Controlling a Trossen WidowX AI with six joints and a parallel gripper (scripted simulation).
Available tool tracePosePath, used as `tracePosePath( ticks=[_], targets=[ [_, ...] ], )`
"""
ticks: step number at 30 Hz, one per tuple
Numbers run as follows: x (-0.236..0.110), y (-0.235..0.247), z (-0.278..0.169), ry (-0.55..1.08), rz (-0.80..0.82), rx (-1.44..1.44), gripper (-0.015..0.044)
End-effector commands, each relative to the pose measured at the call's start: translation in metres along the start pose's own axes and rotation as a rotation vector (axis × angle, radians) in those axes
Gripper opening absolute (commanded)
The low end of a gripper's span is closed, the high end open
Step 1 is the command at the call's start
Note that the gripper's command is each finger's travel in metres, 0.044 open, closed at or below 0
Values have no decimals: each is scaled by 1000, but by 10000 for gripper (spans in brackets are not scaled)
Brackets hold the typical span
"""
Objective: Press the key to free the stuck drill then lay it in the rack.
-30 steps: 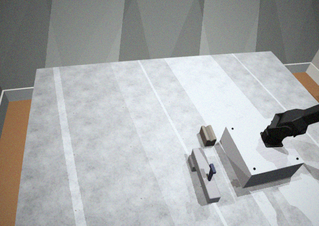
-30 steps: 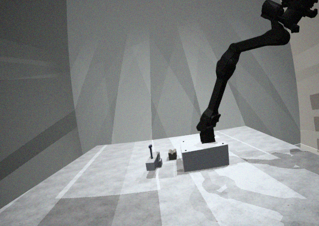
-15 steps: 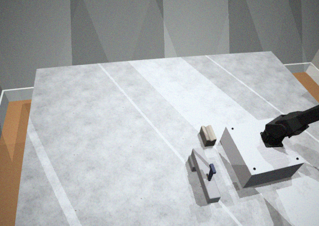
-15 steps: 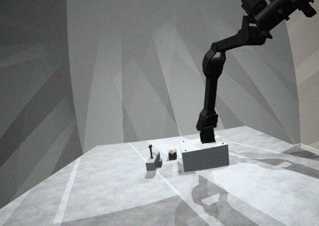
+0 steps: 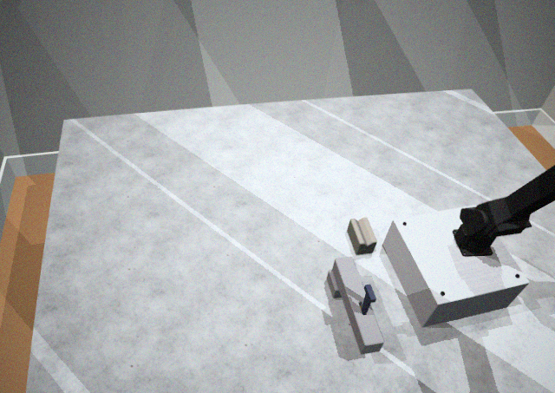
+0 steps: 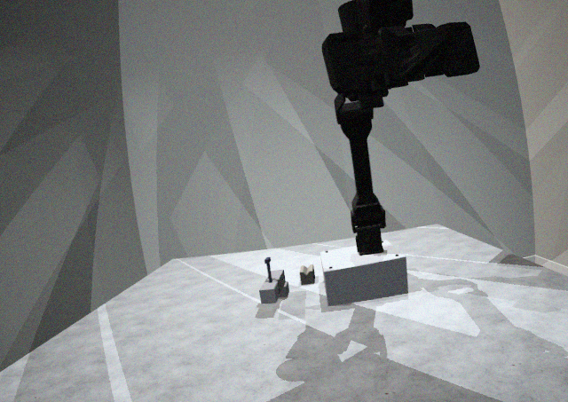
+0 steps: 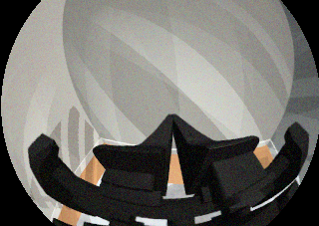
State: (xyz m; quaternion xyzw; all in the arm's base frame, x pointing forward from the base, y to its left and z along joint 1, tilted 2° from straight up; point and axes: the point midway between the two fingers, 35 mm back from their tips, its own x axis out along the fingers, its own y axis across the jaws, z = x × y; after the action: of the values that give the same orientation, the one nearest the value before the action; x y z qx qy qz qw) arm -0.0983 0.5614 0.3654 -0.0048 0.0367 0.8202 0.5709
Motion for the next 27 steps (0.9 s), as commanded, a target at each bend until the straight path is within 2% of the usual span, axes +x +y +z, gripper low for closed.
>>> tracePosePath(
  ticks=[1,8,15,21,27],
  targets=[
    [-24,-59,-26,105,-131,77,0],
    [-86,-153,-80,286,-374,241,0],
    [-173,-222,-134,460,-629,423,0],
    [-262,-255,-180,601,-843,607,0],
    [-354,-261,-222,733,-1045,817,0]
  ],
)
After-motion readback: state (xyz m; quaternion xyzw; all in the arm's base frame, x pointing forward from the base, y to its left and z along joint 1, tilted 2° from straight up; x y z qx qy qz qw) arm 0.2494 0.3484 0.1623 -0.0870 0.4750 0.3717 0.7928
